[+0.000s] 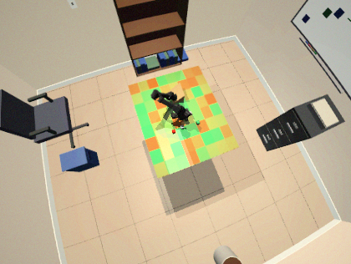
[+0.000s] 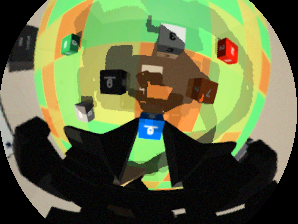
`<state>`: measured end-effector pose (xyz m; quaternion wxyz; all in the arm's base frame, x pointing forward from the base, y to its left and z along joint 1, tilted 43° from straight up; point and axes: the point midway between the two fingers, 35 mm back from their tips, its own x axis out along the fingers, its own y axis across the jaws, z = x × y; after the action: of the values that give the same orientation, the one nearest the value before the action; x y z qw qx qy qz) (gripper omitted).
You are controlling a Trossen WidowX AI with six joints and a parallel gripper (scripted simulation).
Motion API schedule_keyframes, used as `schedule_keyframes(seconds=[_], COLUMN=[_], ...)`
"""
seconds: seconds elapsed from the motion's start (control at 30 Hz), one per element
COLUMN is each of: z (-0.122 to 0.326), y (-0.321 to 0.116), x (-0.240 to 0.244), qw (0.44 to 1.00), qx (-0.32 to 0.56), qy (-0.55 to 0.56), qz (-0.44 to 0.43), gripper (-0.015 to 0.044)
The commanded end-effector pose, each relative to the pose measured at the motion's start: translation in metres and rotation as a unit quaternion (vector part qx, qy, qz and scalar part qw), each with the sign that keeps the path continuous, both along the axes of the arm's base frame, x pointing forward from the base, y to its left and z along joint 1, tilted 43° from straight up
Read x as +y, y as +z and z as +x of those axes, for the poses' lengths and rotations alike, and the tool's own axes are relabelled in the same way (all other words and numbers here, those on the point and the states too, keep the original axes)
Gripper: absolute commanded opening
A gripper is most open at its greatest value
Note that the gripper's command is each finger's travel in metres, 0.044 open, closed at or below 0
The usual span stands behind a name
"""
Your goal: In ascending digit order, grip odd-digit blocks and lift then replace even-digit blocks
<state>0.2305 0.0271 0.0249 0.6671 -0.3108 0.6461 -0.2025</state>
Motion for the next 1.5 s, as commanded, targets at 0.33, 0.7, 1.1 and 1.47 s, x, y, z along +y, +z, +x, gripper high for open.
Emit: schedule_keyframes(seconds=[0.33,0.7,1.1,1.47], z=[0.0,0.001,0.001,0.001], y=[0.002,-0.005,-0.009,-0.009], x=[0.003,-0.004,-0.008,-0.008], qw=[1.0,1.0,1.0,1.0], qx=[-0.001,-0.002,-0.002,-0.002], qy=[-0.003,-0.003,-0.003,-0.003], qz=[0.002,0.002,0.002,0.002], gripper=[0.012,0.012,0.012,0.0356])
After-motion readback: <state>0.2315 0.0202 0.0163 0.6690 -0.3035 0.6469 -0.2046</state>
